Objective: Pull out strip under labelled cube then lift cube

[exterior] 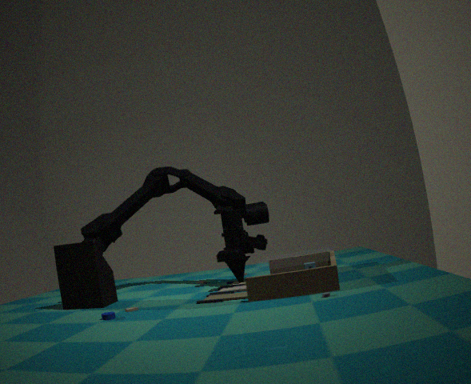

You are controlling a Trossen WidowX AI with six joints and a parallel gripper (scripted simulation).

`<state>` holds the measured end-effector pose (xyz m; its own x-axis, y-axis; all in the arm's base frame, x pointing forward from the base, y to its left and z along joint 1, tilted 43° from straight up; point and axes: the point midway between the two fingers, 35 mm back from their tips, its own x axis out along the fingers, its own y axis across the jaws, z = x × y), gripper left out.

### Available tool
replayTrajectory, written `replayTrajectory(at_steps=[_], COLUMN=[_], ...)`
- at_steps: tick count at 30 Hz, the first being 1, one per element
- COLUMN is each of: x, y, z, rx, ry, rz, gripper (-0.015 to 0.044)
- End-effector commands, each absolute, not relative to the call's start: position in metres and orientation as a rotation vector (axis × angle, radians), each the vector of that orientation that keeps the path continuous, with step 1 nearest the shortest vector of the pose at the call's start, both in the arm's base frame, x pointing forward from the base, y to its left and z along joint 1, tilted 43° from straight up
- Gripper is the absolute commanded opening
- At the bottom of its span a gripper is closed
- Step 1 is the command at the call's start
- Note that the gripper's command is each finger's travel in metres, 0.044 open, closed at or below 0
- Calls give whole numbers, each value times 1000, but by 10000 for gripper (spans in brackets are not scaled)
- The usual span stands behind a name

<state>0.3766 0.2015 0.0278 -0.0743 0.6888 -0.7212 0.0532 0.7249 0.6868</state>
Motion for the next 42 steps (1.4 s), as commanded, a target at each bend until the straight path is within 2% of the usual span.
replayTrajectory(at_steps=[1,19,42], x=[377,376,341], y=[202,203,203], z=[26,25,27], rx=[618,618,618], ry=[1577,1577,1578], rz=[579,580,579], gripper=[0,0,0])
